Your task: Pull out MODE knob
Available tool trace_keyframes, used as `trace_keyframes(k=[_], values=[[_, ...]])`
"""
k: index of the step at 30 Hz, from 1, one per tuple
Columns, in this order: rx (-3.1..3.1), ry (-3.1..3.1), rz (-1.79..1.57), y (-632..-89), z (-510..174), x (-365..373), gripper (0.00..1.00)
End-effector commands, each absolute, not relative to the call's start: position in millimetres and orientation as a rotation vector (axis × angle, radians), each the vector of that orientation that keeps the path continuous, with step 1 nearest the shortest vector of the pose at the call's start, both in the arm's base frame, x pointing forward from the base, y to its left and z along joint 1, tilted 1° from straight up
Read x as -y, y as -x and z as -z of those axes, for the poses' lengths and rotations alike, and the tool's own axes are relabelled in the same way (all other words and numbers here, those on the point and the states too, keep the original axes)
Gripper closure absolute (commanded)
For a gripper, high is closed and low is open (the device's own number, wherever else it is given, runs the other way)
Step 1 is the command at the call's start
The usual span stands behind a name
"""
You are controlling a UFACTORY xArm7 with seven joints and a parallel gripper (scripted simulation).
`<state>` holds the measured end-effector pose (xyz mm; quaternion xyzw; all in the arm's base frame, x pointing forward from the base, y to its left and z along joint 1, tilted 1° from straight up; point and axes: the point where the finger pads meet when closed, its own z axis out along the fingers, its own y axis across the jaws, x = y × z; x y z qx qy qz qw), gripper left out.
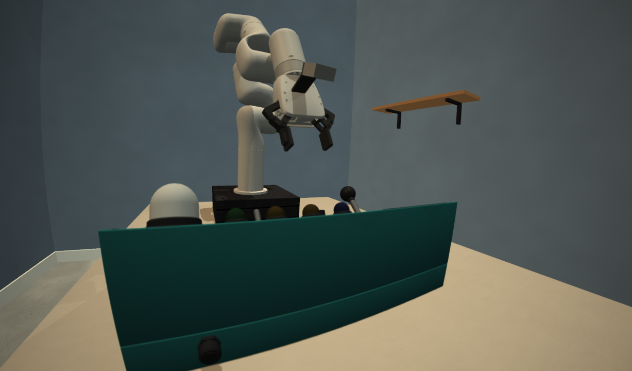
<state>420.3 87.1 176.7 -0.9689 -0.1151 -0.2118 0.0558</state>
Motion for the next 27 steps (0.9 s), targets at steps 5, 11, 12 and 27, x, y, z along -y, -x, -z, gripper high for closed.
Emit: trace_keyframes(k=[5, 11, 12, 27], values=[[0.372, 2.912, 0.703, -419, -175, -94, 0.00], [0.372, 2.912, 0.703, -419, -175, -94, 0.00], [0.372, 2.912, 0.703, -419, -175, -94, 0.00], [0.430, 2.839, 0.840, -409, -167, -112, 0.00]])
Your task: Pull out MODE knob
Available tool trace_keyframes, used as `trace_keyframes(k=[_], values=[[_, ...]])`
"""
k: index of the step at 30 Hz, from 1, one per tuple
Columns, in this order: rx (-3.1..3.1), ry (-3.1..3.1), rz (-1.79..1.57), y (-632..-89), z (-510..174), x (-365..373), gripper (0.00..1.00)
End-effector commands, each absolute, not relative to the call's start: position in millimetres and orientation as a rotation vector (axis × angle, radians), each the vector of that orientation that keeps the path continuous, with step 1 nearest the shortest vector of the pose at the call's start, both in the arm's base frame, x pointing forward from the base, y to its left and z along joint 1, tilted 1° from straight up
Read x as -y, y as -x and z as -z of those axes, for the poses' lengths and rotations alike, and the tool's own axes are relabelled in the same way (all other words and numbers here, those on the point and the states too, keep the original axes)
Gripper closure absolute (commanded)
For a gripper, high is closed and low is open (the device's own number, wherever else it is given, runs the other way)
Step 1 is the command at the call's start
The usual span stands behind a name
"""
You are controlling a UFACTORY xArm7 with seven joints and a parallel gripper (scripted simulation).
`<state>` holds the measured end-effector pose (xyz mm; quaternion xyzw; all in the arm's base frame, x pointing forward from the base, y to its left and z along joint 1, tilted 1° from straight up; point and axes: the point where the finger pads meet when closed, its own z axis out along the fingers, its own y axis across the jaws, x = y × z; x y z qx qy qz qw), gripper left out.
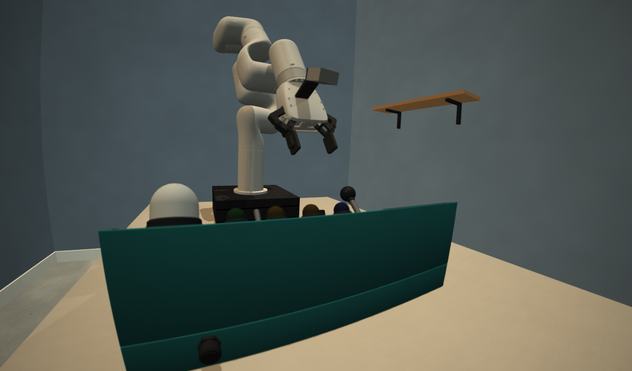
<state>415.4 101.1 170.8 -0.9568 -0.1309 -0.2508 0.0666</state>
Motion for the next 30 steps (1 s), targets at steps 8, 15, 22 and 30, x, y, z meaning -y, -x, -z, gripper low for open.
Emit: trace_keyframes(k=[8, 15, 22, 30], values=[[0.430, 2.839, 0.840, -408.6, -166.8, -111.9, 0.00], [0.446, 2.815, 0.881, -404.3, -164.9, -116.7, 0.00], [0.460, 2.793, 0.918, -399.8, -163.4, -121.0, 0.00], [0.460, 2.793, 0.918, -399.8, -163.4, -121.0, 0.00]])
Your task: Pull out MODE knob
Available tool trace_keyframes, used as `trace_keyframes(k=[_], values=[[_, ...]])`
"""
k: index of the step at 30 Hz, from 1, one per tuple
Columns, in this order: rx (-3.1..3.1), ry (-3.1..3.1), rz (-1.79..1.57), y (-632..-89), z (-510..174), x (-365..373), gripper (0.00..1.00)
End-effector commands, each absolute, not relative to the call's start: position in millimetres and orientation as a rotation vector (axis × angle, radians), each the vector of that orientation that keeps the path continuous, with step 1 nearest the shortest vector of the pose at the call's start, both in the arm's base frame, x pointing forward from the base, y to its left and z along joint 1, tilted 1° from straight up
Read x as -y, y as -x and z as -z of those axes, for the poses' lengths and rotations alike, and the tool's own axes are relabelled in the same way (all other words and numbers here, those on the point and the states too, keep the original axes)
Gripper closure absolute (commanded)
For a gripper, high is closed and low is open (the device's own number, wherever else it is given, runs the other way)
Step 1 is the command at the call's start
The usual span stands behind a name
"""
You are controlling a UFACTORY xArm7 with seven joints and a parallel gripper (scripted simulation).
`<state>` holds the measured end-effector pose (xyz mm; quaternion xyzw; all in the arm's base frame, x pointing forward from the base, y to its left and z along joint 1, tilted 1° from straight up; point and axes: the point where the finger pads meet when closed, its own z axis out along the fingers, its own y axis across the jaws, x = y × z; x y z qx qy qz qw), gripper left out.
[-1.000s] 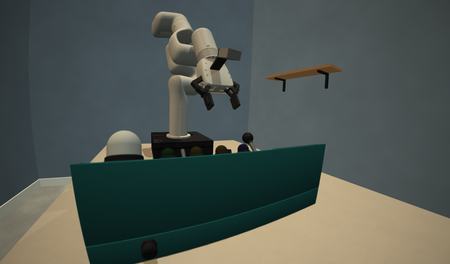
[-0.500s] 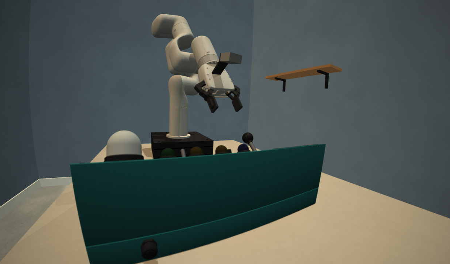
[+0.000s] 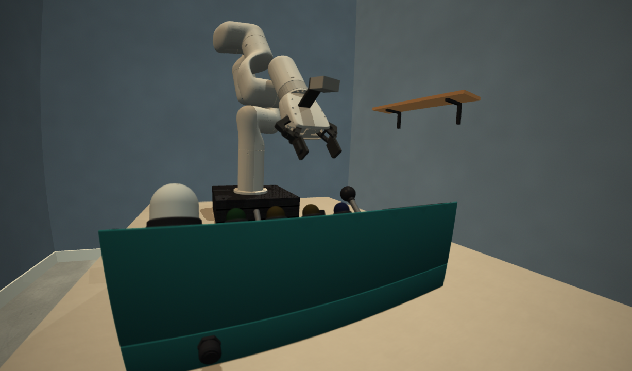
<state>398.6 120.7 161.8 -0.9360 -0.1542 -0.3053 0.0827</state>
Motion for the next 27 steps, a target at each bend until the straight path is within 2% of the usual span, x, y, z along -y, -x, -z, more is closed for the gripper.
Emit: trace_keyframes(k=[1, 27], values=[[0.460, 2.793, 0.918, -400, -163, -121, 0.00], [0.505, 2.714, 1.042, -381, -160, -133, 0.00]])
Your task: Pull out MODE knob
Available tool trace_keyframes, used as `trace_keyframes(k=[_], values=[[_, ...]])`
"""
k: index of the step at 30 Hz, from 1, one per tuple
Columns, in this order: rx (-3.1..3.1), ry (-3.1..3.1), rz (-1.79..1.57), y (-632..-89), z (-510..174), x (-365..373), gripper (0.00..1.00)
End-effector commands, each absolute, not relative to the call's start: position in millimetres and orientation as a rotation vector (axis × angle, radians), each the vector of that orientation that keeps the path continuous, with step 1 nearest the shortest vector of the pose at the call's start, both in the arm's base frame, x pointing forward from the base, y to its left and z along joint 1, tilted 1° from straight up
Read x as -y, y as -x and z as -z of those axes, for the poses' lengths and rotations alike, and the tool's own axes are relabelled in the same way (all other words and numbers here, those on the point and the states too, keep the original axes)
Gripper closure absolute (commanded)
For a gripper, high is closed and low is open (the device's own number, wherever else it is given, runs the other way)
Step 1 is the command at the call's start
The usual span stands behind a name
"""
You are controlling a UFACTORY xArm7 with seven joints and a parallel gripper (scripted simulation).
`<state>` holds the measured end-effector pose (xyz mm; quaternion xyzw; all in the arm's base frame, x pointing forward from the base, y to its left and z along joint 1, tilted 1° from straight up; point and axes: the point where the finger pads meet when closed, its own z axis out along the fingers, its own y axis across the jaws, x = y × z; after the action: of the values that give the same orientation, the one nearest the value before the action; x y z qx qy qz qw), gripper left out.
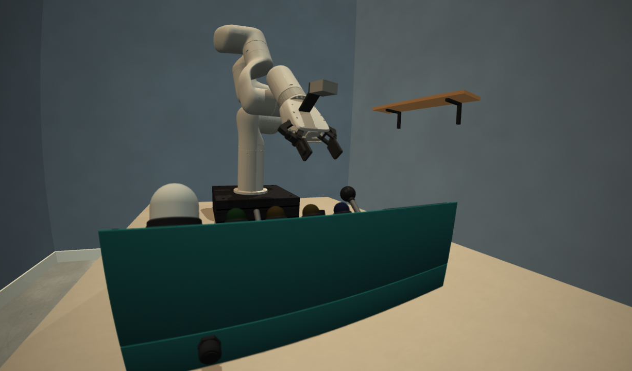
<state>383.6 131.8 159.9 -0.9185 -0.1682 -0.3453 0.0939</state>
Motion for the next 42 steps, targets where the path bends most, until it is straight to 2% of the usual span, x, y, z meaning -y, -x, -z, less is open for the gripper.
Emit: trace_keyframes(k=[1, 42], values=[[0.505, 2.714, 1.042, -381, -160, -133, 0.00], [0.536, 2.647, 1.139, -363, -160, -141, 0.00]])
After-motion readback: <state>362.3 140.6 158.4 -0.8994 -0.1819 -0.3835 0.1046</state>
